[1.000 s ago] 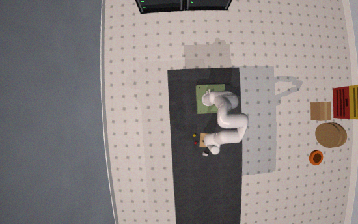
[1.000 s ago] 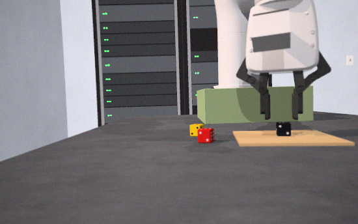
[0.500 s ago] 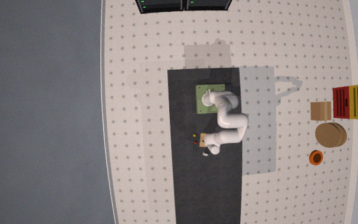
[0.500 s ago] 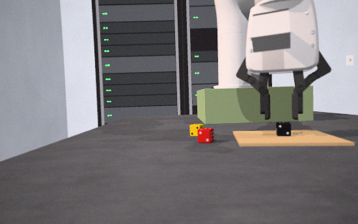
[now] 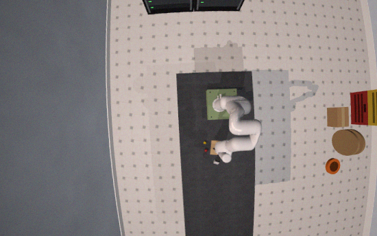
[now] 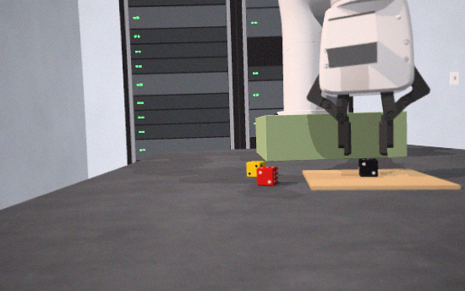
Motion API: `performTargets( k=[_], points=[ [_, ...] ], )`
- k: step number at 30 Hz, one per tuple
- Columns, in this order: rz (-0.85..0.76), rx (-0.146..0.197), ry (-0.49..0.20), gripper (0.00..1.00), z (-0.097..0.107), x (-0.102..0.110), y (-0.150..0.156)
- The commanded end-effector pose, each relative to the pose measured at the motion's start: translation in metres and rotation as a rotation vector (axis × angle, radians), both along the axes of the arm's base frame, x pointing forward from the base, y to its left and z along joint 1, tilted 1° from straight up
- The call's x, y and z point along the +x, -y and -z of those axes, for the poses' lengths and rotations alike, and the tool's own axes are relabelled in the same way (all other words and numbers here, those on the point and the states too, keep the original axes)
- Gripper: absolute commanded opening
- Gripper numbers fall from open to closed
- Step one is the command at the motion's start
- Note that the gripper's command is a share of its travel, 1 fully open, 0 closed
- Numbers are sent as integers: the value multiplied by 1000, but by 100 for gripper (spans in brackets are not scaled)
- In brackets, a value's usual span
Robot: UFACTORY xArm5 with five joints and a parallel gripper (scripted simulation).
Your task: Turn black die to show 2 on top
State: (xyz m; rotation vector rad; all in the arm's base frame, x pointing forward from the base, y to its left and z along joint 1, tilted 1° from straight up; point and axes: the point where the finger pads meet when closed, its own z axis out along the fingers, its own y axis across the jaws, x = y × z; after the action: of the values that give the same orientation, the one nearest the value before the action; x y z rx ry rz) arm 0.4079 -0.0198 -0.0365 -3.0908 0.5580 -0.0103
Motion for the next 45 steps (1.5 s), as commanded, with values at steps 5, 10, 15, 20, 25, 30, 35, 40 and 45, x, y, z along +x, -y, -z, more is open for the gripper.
performTargets(
  k=[5, 10, 15, 20, 25, 30, 35, 40, 45],
  points=[
    [0, 0, 3, 36, -1, 1, 0],
    [0, 0, 3, 36, -1, 1, 0],
    [0, 0, 3, 36, -1, 1, 0],
    [0, 0, 3, 36, 3, 1, 0],
    [0, 0, 3, 36, 7, 1, 0],
    [0, 0, 3, 36, 14, 1, 0],
    [0, 0, 3, 36, 20, 1, 0],
    [0, 0, 3, 36, 22, 1, 0],
    [0, 0, 3, 36, 23, 1, 0]
  ],
)
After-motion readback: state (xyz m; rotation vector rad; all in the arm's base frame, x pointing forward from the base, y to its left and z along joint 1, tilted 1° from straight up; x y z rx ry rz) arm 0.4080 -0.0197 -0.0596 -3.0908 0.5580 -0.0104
